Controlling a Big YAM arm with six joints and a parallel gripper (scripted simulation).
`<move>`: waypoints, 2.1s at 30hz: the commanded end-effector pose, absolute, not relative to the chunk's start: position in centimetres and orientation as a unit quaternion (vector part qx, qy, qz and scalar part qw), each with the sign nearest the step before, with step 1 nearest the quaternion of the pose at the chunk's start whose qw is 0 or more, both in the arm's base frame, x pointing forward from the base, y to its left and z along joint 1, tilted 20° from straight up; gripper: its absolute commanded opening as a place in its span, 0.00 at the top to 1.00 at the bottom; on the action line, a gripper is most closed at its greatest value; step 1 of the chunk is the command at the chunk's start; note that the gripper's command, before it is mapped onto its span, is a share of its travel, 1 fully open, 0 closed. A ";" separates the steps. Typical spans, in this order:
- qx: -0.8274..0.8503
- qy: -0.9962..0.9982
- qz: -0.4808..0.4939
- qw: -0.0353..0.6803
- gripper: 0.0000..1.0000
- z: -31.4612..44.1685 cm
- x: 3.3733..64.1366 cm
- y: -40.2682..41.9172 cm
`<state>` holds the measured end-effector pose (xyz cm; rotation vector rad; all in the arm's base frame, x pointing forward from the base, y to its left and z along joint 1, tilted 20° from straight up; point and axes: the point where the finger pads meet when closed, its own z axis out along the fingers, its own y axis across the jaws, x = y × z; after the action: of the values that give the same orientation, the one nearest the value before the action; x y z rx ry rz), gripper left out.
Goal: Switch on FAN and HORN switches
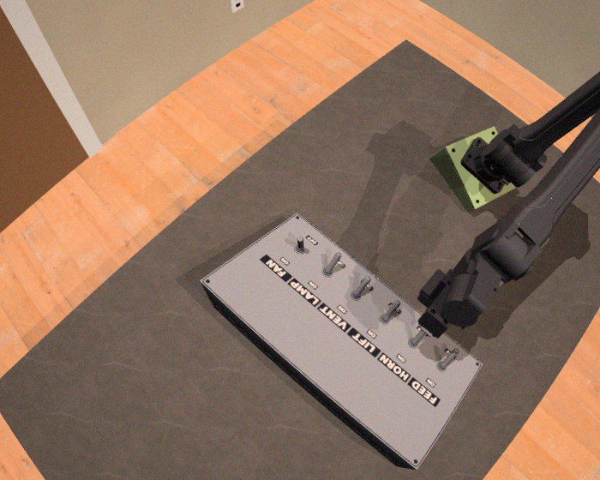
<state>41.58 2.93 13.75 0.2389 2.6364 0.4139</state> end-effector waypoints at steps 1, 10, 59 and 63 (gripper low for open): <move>0.090 0.940 0.141 0.297 1.00 18.3 47.2 1.1; 0.089 0.940 0.141 0.297 1.00 18.5 47.6 1.0; 0.081 0.941 0.143 0.296 1.00 18.7 48.0 1.6; 0.081 0.941 0.143 0.296 1.00 18.7 48.0 1.6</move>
<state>43.94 2.02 15.64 0.2458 2.5917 0.3961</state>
